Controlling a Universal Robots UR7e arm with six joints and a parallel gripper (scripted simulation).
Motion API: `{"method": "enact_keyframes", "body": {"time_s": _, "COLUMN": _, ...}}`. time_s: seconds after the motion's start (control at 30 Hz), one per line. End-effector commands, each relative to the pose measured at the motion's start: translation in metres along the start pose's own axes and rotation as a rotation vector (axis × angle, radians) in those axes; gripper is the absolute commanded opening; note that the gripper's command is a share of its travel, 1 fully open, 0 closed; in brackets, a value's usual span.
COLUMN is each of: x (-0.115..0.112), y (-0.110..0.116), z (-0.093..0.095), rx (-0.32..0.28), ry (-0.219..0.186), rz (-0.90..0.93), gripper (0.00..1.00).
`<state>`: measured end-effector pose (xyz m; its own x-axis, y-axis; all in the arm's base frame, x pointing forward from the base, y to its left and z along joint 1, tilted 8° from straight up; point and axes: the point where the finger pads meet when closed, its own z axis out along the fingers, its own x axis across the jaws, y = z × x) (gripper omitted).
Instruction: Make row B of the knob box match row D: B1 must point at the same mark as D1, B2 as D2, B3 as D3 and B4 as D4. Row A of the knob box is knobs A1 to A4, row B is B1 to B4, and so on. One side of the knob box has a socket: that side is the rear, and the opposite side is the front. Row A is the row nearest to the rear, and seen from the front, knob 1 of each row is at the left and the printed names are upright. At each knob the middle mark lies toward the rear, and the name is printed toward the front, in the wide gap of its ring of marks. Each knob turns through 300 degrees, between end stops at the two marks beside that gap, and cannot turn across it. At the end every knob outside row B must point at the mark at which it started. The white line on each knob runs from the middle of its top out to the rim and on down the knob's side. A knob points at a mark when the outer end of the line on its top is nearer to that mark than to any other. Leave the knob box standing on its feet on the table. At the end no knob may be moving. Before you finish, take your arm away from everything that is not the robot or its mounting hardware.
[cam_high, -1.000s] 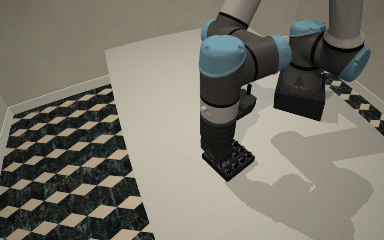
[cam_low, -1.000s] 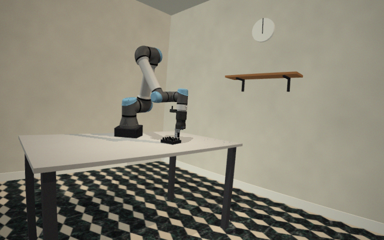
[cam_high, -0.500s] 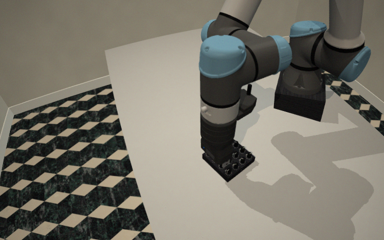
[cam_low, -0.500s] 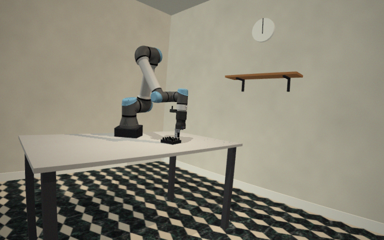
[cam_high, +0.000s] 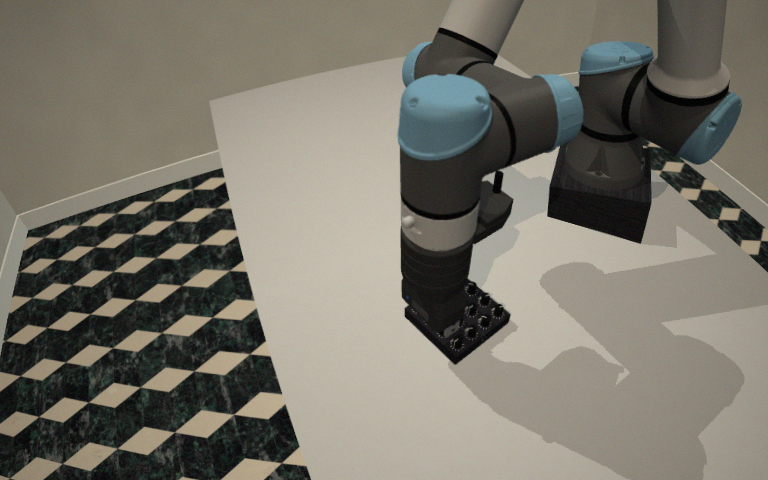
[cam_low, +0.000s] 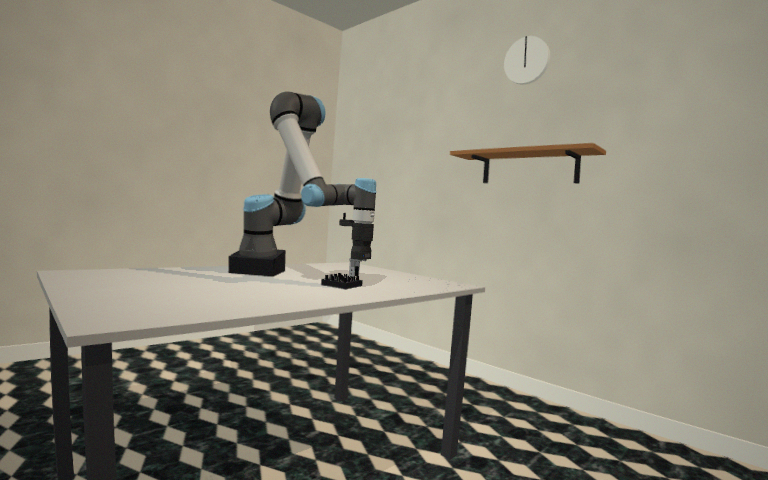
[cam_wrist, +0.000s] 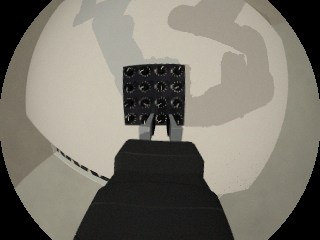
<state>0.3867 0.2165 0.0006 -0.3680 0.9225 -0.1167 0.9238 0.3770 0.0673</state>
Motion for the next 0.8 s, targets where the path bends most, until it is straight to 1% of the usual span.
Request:
{"method": "enact_keyframes", "body": {"time_s": 0.0, "x": 0.0, "y": 0.0004, "z": 0.0035, "rx": -0.001, "ry": 0.0, "rz": 0.0, "gripper": 0.46}}
{"method": "enact_keyframes", "body": {"time_s": 0.37, "x": 0.0, "y": 0.0004, "z": 0.0091, "rx": -0.001, "ry": 0.0, "rz": 0.0, "gripper": 0.46}}
{"method": "enact_keyframes", "body": {"time_s": 0.77, "x": 0.0, "y": 0.0004, "z": 0.0096, "rx": -0.001, "ry": 0.0, "rz": 0.0, "gripper": 0.46}}
